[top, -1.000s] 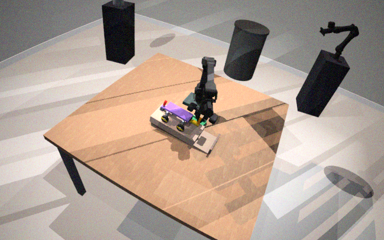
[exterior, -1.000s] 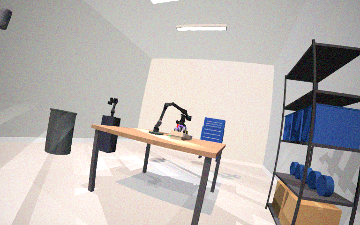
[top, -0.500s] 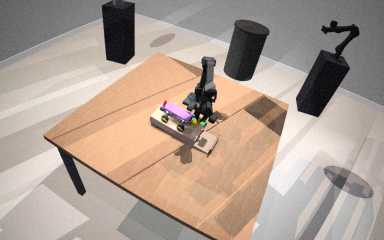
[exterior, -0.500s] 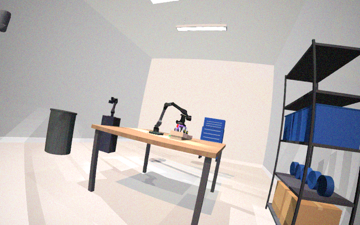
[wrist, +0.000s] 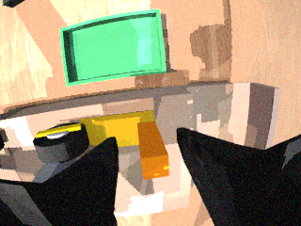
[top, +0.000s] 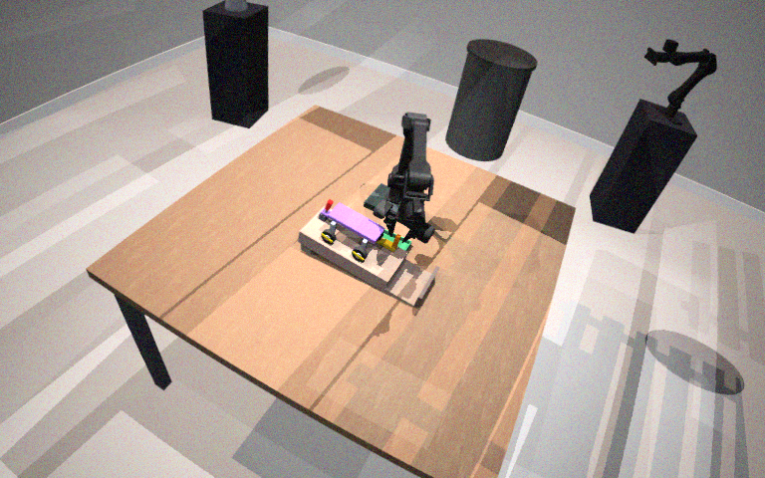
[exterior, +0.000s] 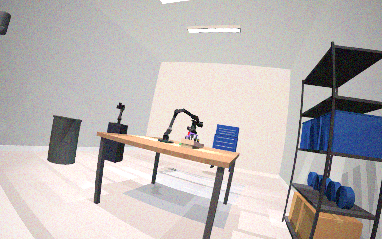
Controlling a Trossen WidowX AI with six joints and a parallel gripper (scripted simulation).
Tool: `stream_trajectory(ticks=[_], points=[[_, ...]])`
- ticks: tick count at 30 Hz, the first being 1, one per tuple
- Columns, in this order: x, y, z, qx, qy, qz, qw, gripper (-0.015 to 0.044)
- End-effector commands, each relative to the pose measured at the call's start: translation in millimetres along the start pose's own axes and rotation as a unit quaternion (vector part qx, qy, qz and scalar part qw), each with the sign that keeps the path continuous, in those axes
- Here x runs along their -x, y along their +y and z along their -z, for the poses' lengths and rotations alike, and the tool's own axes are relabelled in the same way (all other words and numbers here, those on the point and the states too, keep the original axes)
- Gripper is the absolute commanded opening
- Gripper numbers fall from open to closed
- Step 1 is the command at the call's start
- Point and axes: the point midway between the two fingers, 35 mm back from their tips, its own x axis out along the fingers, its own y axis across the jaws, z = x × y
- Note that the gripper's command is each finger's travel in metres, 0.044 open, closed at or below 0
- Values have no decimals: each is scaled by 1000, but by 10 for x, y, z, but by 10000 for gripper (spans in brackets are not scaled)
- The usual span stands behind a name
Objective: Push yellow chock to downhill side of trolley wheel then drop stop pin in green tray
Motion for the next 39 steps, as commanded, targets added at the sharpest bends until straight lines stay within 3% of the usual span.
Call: stream_trajectory(ticks=[1,12,16,20,25,30,39], points=[[149,-3,8,-2,9,2,1000,190],[465,-9,20,-2,9,2,1000,190],[385,-6,-2,0,5,2,1000,295],[422,7,72,-29,23,7,999,190],[572,71,325,-133,82,26,987,190],[605,482,445,-263,83,12,961,190],[654,1320,509,-497,80,-23,864,190]])
